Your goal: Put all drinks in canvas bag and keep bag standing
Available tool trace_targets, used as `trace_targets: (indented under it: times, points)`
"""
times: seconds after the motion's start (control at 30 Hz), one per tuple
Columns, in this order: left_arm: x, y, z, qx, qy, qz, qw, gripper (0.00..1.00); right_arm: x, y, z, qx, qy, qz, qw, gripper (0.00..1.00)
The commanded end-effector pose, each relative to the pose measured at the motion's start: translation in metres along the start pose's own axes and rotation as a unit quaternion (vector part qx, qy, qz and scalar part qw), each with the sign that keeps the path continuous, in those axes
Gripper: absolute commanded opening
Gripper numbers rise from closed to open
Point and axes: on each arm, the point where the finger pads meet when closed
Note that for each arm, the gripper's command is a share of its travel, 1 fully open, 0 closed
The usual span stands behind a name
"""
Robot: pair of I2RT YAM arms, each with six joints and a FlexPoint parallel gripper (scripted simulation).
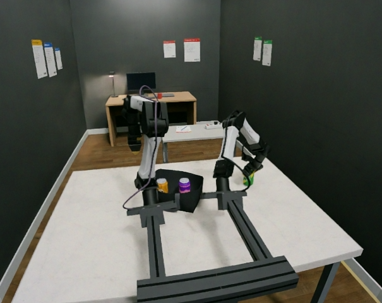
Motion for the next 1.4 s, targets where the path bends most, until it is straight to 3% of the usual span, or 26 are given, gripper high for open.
trace_targets:
  times: [0.0,0.1,0.13,0.37,0.47,0.97,1.37]
  points:
    - [0.000,0.002,-0.003,-0.003,-0.002,0.000,1.000,0.86,0.015,-0.023,0.018,-0.029,0.006,0.024,0.999,0.84]
    - [0.000,0.002,-0.003,-0.003,-0.002,0.000,1.000,0.86,0.010,-0.022,0.016,-0.030,0.002,0.022,0.999,0.84]
    - [0.000,0.002,-0.003,-0.003,-0.002,0.000,1.000,0.86,0.009,-0.021,0.017,-0.028,0.006,0.018,0.999,0.74]
    - [0.000,0.002,-0.003,-0.003,-0.002,0.000,1.000,0.86,0.009,-0.021,0.017,-0.028,0.006,0.019,0.999,0.74]
    - [0.000,0.002,-0.003,-0.003,-0.002,0.000,1.000,0.86,0.009,-0.021,0.017,-0.028,0.006,0.019,0.999,0.68]
    - [0.000,0.002,-0.003,-0.003,-0.002,0.001,1.000,0.86,0.009,-0.021,0.017,-0.028,0.006,0.019,0.999,0.67]
    - [0.000,0.002,-0.003,-0.003,-0.002,0.001,1.000,0.86,0.033,-0.032,0.055,-0.039,-0.003,0.034,0.999,0.67]
Point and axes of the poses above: on each arm, the point where the finger pads meet when closed, its own z axis back along the fingers, its own y axis across the jaws, x = y × z, and after that the axes turned 12 degrees about z, right-handed
